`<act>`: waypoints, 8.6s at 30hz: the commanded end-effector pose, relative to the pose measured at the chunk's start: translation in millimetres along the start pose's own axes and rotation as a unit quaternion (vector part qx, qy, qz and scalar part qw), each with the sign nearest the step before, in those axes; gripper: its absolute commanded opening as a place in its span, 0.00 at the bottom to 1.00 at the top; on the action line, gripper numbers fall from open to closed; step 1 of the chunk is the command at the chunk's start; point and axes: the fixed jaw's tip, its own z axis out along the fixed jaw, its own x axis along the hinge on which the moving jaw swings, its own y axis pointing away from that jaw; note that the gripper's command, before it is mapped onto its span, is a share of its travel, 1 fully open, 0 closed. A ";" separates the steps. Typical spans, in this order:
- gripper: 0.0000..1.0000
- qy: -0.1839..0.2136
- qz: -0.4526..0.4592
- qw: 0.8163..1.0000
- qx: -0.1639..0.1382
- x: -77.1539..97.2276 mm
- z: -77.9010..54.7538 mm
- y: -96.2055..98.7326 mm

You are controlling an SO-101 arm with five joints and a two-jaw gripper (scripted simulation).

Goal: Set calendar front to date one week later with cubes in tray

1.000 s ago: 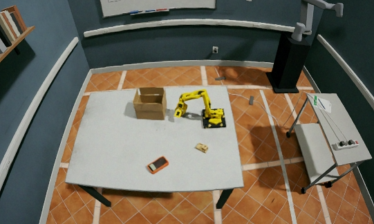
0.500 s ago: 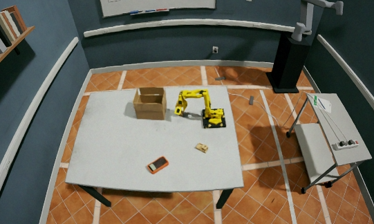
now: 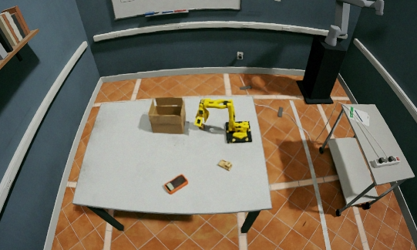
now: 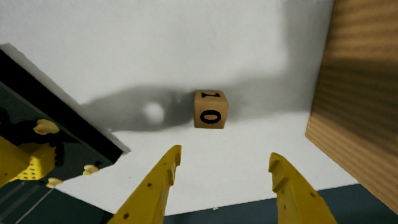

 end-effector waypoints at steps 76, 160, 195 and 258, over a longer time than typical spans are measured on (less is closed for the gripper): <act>0.35 -0.101 -0.173 0.951 0.236 -81.3 -97.4 16.6; 0.35 -0.007 -0.657 0.753 0.009 -174.6 0.2 245.0; 0.35 0.010 -0.660 0.751 0.000 -172.7 10.5 249.6; 0.28 0.010 -0.660 0.751 0.000 -177.3 45.7 248.4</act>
